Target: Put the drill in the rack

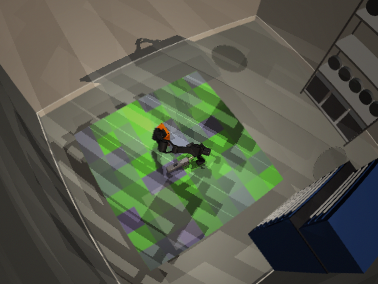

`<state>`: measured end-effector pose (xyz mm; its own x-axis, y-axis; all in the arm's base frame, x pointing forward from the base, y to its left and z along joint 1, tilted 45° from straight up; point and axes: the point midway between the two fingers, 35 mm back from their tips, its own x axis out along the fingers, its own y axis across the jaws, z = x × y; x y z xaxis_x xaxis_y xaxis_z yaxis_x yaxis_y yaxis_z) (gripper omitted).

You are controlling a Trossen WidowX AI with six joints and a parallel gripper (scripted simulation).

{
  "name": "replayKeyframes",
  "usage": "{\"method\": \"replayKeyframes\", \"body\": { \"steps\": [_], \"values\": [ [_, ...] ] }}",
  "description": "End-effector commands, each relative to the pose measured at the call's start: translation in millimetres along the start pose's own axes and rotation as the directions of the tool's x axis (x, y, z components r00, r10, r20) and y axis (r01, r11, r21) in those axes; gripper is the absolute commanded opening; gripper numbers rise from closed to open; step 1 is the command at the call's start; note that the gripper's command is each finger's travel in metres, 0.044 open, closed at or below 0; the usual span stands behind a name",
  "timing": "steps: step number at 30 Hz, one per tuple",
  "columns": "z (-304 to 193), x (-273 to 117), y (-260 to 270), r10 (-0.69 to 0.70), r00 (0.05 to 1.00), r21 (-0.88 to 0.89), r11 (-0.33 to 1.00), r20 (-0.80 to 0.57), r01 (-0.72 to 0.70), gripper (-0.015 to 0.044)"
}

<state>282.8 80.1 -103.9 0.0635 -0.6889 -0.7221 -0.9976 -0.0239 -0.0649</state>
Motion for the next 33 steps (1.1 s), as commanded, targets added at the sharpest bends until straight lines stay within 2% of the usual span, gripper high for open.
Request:
{"method": "replayKeyframes", "body": {
  "steps": [1,28,33],
  "values": [
    [-3,1,1,-0.001,1.0,-0.005,1.0,-0.005,0.001,0.044],
    [-13,4,2,-0.001,1.0,-0.005,1.0,-0.005,0.001,0.044],
    [-12,3,0,-0.001,1.0,0.001,1.0,0.0,0.001,0.0309]
  ]
}}
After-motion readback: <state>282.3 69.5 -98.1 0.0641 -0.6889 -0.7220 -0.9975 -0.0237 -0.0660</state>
